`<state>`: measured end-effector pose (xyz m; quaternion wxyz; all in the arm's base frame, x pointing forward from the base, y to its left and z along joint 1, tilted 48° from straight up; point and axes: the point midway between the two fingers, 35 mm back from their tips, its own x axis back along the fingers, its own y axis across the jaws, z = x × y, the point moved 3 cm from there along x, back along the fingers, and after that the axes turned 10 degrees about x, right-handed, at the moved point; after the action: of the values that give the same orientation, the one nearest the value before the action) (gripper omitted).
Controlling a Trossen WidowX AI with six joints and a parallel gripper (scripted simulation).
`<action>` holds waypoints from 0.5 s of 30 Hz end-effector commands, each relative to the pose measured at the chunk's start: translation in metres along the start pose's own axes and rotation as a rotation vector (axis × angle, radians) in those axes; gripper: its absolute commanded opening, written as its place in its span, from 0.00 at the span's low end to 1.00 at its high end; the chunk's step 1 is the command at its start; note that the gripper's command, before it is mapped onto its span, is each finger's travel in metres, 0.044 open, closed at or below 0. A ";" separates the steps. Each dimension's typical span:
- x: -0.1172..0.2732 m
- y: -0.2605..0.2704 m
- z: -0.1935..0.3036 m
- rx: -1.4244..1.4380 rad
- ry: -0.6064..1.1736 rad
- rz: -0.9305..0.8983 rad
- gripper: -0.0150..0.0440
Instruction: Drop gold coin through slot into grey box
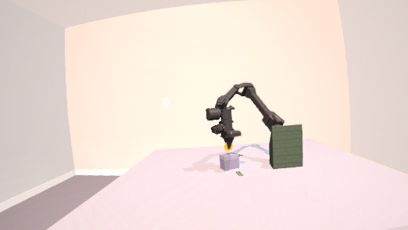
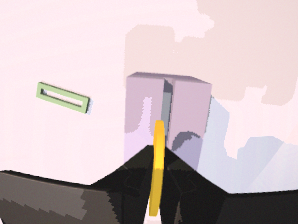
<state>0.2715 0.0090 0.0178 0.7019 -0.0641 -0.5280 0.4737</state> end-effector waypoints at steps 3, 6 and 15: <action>-0.001 -0.003 0.001 -0.002 0.000 -0.001 0.25; -0.001 -0.005 0.002 -0.001 0.000 -0.001 0.25; -0.002 -0.008 0.004 -0.002 0.000 -0.002 0.26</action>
<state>0.2729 0.0037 0.0219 0.7028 -0.0630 -0.5290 0.4715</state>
